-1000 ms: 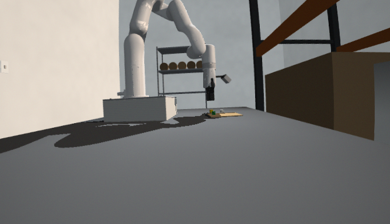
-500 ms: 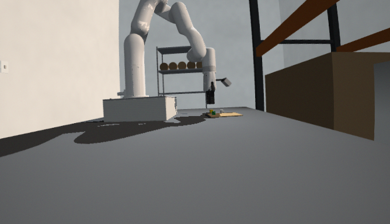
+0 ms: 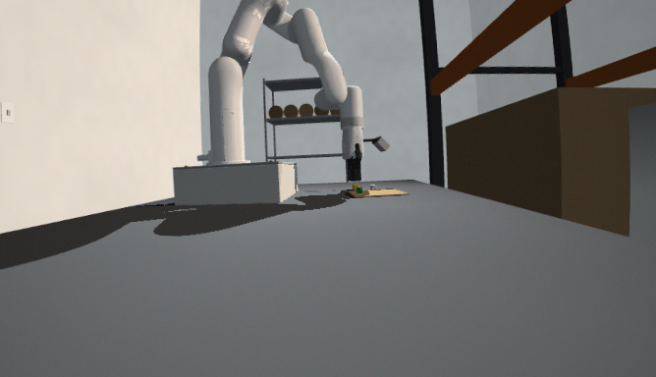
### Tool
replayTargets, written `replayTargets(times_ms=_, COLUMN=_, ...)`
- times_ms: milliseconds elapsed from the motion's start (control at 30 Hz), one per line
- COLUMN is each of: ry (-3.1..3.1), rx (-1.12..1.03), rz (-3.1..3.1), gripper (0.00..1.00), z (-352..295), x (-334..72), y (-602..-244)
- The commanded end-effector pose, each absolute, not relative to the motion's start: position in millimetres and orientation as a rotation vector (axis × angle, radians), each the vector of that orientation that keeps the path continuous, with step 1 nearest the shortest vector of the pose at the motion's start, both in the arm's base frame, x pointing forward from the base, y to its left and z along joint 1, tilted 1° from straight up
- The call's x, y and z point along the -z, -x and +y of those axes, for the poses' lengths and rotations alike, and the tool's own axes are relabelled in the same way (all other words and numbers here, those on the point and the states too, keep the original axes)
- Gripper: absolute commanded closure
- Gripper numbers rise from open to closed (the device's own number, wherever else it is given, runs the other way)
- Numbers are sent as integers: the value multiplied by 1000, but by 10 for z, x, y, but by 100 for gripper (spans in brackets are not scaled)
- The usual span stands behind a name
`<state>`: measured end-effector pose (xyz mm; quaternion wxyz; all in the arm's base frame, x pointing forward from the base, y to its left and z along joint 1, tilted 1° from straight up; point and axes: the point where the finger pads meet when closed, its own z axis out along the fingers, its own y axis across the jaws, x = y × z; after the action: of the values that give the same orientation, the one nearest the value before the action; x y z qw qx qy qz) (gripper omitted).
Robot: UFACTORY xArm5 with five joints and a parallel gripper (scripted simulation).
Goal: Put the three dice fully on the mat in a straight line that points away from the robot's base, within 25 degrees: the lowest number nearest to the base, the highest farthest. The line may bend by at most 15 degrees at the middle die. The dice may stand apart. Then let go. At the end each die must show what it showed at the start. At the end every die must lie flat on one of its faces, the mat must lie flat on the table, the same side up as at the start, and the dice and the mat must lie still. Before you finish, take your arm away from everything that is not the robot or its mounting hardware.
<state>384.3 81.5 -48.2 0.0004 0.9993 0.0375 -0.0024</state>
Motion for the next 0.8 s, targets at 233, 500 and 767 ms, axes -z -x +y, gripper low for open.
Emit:
replayTargets(times_ms=233, ry=-3139, rx=2, rz=118, gripper=69, z=820, x=538, y=-3857)
replayTargets(times_ms=500, ry=-3139, rx=2, rz=118, gripper=69, z=820, x=542, y=-3857)
replayTargets(times_ms=767, ry=-3139, rx=2, rz=118, gripper=69, z=820, x=542, y=-3857)
